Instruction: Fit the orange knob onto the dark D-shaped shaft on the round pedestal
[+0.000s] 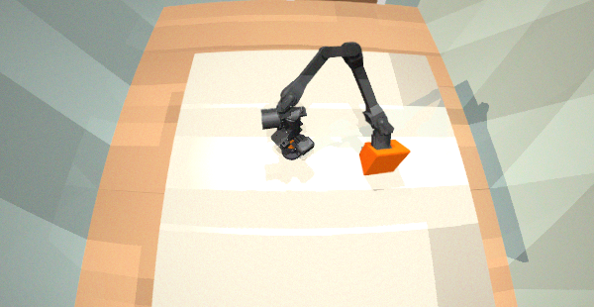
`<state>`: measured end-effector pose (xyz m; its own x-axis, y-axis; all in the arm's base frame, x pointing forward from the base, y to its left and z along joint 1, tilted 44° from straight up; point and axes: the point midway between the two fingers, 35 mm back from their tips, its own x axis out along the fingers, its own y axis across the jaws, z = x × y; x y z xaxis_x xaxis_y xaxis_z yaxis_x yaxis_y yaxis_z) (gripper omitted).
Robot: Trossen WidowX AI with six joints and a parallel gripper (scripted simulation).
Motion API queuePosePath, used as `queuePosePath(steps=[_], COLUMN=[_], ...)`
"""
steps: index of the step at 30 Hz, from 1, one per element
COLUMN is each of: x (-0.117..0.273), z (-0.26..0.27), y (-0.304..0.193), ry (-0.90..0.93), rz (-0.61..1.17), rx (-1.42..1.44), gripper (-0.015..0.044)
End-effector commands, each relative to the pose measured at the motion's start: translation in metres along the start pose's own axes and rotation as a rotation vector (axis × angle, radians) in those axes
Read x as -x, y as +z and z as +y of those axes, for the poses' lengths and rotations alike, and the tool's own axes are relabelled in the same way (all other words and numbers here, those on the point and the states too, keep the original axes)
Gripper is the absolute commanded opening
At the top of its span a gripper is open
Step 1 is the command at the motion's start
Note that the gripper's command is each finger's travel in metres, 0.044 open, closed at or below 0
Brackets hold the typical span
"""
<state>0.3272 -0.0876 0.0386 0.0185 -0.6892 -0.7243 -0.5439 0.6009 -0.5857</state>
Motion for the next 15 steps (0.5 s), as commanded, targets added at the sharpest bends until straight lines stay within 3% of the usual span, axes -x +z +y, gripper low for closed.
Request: queuePosePath(steps=[1,15], x=[0.0013,0.0009], z=[0.0007,-0.0002], y=[-0.0004,0.0009], ry=[-0.005,-0.005], rz=[-0.003,-0.003], rx=[0.003,0.003], gripper=[0.0000,0.0000])
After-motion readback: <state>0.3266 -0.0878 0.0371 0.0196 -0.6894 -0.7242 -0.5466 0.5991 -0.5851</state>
